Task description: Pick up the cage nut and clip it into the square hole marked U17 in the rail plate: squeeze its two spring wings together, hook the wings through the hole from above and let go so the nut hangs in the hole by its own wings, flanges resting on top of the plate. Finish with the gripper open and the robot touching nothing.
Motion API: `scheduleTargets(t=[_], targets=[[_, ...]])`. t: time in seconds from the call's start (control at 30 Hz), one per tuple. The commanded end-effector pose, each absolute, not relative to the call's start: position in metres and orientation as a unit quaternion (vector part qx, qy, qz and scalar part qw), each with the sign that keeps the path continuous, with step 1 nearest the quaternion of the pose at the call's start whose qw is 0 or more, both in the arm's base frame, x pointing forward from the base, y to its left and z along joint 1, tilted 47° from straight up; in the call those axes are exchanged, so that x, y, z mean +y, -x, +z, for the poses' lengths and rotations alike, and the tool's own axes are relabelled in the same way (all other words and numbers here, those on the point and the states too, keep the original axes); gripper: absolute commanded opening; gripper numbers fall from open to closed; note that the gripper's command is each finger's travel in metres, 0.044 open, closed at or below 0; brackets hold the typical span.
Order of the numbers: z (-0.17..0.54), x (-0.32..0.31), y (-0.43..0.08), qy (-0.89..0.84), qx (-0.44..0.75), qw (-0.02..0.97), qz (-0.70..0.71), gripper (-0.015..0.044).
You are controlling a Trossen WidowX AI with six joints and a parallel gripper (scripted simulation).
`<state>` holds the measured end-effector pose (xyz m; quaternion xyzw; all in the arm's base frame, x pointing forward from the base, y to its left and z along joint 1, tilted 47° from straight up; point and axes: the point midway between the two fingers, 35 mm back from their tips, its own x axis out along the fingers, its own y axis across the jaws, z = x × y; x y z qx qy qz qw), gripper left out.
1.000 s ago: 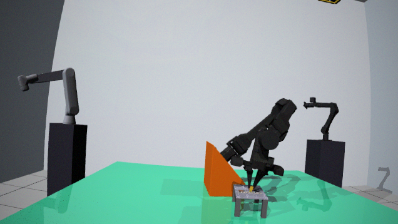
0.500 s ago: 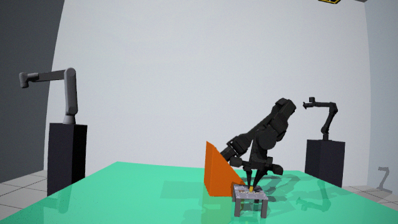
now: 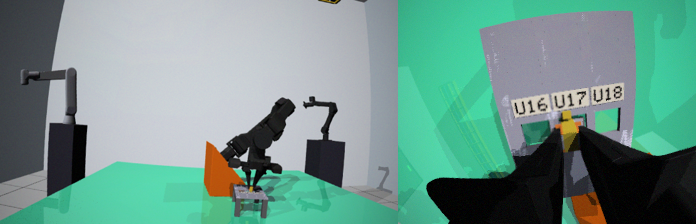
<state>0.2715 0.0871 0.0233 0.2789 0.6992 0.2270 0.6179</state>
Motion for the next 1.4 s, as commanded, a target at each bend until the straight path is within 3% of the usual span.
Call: scheduleTargets(t=[0.0,1.37], targets=[[0.0228,0.0871,-0.2716,-0.283,0.697,0.617,0.233,0.0034],[0.0183,0.0827,-0.2709,-0.304,0.687,0.609,0.252,0.0034]])
